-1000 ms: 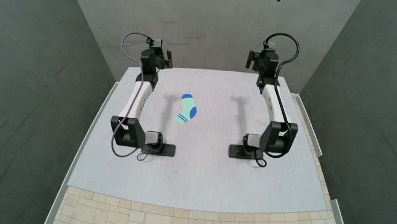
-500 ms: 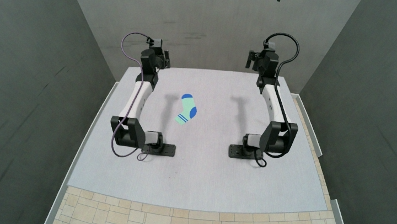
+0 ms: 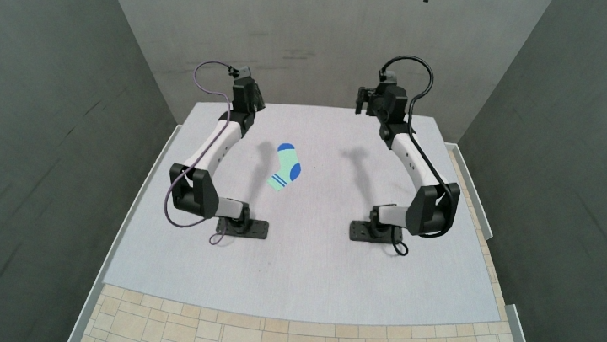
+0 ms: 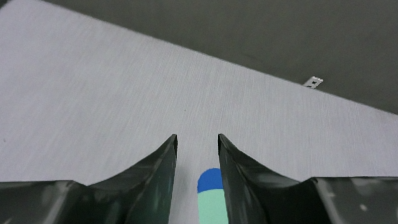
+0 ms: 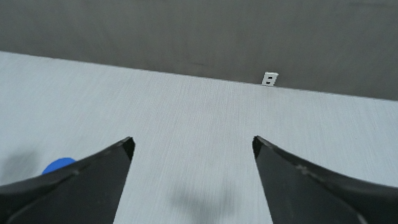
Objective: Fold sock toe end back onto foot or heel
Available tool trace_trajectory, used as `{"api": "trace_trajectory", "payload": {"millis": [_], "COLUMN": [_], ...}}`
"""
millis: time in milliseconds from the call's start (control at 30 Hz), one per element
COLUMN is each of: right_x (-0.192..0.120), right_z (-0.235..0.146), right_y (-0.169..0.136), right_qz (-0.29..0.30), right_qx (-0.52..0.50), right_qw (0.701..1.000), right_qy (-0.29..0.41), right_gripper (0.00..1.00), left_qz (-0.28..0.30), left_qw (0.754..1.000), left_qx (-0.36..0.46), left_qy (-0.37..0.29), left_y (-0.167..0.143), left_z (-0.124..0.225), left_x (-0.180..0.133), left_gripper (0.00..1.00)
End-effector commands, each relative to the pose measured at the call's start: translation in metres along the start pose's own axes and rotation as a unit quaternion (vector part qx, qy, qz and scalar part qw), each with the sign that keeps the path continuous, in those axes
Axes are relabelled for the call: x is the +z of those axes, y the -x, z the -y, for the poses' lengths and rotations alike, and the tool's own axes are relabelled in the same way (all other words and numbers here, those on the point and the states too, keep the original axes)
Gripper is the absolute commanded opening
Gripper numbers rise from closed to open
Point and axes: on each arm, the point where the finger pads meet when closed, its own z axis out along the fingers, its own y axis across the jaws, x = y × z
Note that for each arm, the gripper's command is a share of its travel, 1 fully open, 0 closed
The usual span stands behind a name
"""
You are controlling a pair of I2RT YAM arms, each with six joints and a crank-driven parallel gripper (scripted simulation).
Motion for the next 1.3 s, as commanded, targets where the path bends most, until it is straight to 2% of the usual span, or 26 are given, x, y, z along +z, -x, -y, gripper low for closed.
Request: {"api": "trace_trajectory", "payload": {"millis": [0, 167, 400, 467, 700, 967, 1033, 1133, 1267], "right_x": [0.003, 0.0, -0.009, -0.009, -0.024, -0.044, -0.044, -0.052, -0.056], "right_z": [-0.023, -0.061, -0.106, -0.106, -0.148, -0.187, -0.187, -0.199, -0.204], "right_y": [0.003, -0.015, -0.036, -0.036, -0.058, -0.08, -0.08, -0.087, -0.096], "right_qz": [0.02, 0.008, -0.007, -0.007, -0.02, -0.034, -0.034, -0.039, -0.046], "right_qx": [-0.004, -0.009, -0.017, -0.017, -0.027, -0.038, -0.038, -0.044, -0.047], "right_qw": [0.999, 0.997, 0.991, 0.991, 0.981, 0.968, 0.968, 0.961, 0.957], "right_qy": [0.027, 0.075, 0.135, 0.135, 0.193, 0.248, 0.248, 0.27, 0.282], "right_gripper": [1.0, 1.0, 1.0, 1.0, 1.0, 1.0, 1.0, 1.0, 1.0], "left_qz": [-0.059, -0.122, -0.198, -0.198, -0.273, -0.347, -0.347, -0.377, -0.399], "left_qw": [0.989, 0.968, 0.926, 0.926, 0.851, 0.742, 0.742, 0.686, 0.633], "left_qx": [-0.084, -0.144, -0.22, -0.22, -0.306, -0.39, -0.39, -0.416, -0.443], "left_qy": [0.106, 0.166, 0.236, 0.236, 0.328, 0.42, 0.42, 0.463, 0.494], "left_y": [-0.027, -0.065, -0.109, -0.109, -0.155, -0.205, -0.205, -0.234, -0.257], "left_z": [-0.01, 0.002, 0.015, 0.015, 0.023, 0.034, 0.034, 0.035, 0.037], "left_x": [0.005, 0.016, 0.032, 0.032, 0.049, 0.067, 0.067, 0.076, 0.088], "left_gripper": [0.34, 0.34, 0.34, 0.34, 0.34, 0.34, 0.34, 0.34, 0.34]}}
